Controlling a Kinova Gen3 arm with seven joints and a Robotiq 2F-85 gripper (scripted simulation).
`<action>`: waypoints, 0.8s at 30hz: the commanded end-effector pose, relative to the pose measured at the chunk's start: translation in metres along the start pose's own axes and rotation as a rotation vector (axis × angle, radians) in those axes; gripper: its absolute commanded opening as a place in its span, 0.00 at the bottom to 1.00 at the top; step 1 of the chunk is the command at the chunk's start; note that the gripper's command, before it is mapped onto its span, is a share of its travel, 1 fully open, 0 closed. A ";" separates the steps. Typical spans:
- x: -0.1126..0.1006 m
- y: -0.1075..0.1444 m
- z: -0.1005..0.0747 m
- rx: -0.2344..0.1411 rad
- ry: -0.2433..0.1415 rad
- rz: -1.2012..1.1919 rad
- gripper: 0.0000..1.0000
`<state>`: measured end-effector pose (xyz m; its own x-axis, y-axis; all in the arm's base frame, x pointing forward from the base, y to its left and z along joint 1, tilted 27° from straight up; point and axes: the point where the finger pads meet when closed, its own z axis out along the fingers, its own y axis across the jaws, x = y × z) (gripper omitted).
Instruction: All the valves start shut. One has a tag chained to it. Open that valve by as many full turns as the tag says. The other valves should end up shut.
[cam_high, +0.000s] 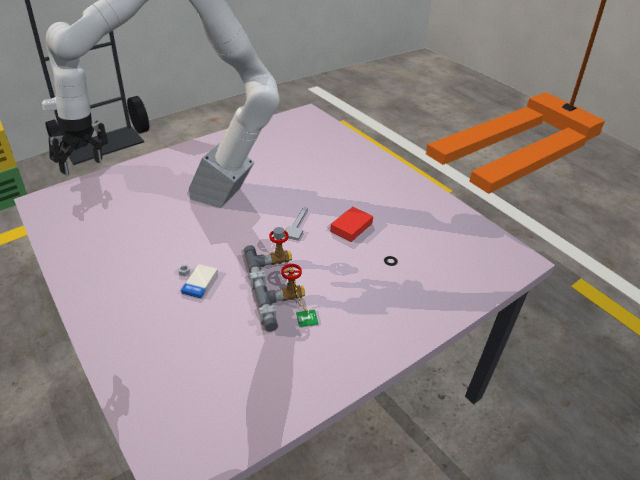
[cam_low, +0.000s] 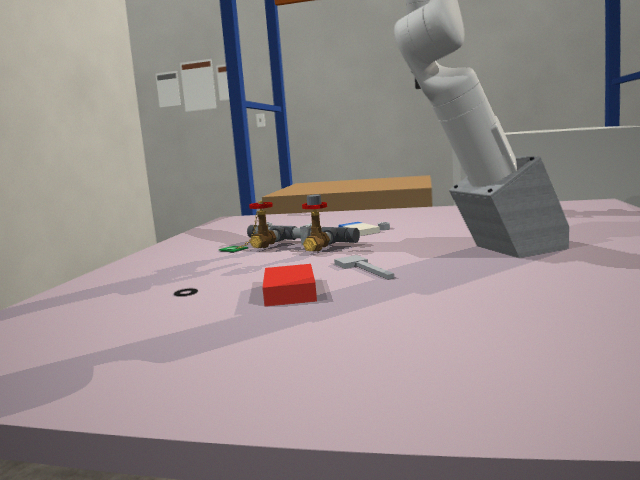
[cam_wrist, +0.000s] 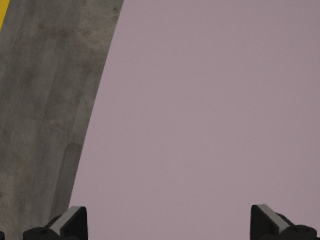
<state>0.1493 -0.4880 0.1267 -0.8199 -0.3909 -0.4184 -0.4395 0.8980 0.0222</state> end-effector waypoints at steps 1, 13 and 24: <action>0.000 0.000 -0.001 0.002 0.001 0.000 1.00; 0.000 0.000 -0.001 0.002 0.001 0.000 1.00; -0.005 -0.002 0.000 0.001 0.002 0.002 1.00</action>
<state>0.1510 -0.4876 0.1270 -0.8204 -0.3902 -0.4180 -0.4389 0.8983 0.0228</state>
